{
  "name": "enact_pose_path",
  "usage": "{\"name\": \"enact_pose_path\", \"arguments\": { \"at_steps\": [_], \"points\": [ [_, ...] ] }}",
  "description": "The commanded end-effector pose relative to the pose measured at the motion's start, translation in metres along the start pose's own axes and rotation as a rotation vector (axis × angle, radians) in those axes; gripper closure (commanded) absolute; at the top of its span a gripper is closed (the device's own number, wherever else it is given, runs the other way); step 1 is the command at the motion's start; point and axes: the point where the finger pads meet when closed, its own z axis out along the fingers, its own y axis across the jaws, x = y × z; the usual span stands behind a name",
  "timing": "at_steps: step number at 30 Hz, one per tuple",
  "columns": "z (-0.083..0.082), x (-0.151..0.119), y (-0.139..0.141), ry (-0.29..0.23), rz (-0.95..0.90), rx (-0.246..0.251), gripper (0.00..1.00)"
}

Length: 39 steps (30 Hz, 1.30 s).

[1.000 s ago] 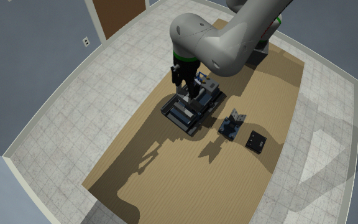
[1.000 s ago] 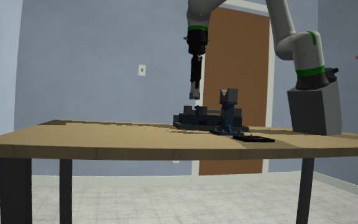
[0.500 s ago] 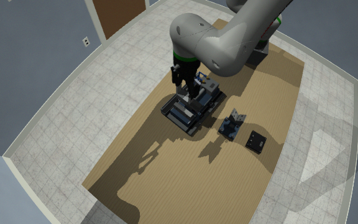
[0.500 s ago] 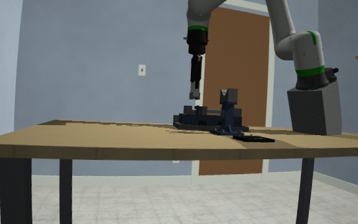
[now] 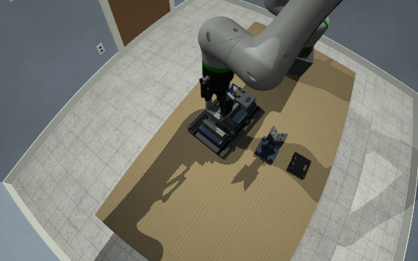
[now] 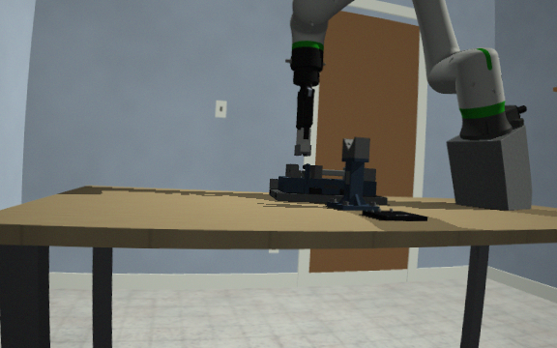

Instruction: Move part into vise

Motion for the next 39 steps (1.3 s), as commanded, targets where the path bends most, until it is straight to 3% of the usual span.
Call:
{"name": "enact_pose_path", "arguments": {
  "at_steps": [1, 39],
  "points": [
    [0.002, 0.000, 0.000, 0.000, 0.000, 0.000, 1.00],
    [0.020, 0.000, 0.000, 0.000, 0.000, 0.000, 1.00]
  ]
}}
